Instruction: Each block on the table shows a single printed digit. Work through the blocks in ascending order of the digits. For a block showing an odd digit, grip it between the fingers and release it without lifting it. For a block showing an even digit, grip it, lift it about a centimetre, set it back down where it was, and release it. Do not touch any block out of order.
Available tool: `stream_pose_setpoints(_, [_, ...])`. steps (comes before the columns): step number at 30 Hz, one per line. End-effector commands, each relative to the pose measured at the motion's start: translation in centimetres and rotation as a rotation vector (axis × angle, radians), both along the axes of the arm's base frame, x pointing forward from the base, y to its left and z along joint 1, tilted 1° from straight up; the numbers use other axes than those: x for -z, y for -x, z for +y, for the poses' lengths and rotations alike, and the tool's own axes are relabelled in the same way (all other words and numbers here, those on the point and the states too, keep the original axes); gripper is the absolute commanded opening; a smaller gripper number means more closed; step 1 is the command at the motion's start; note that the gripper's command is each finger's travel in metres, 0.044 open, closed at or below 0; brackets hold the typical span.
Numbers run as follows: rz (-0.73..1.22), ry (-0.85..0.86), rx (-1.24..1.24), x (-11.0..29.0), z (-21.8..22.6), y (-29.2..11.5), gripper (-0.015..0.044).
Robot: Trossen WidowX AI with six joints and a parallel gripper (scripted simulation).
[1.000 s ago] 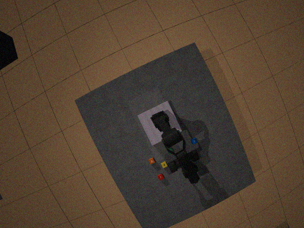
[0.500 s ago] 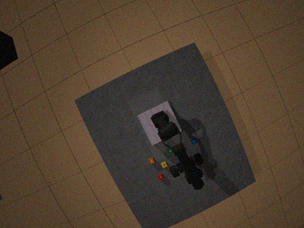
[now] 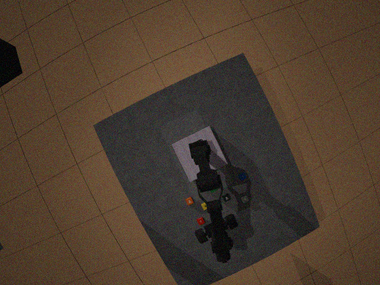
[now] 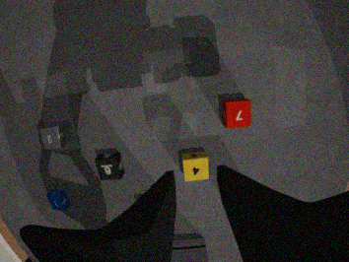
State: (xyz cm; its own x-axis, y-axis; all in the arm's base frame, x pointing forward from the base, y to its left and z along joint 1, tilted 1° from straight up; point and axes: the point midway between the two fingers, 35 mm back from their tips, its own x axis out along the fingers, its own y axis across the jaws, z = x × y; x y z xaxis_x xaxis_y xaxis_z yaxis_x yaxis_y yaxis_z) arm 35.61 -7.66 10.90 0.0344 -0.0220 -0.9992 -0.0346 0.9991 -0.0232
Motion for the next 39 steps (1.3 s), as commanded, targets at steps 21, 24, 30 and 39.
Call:
stream_pose_setpoints(21, [0.02, 0.006, 0.002, 8.8, -7.5, -1.0, 0.04])
stream_pose_setpoints(24, [0.02, 0.006, 0.002, 9.2, -7.5, -1.0, 0.04])
stream_pose_setpoints(30, [0.02, 0.006, 0.002, 10.1, -7.6, -1.1, 0.04])
stream_pose_setpoints(39, [0.02, 0.006, 0.002, 11.6, -7.6, -1.1, 0.04])
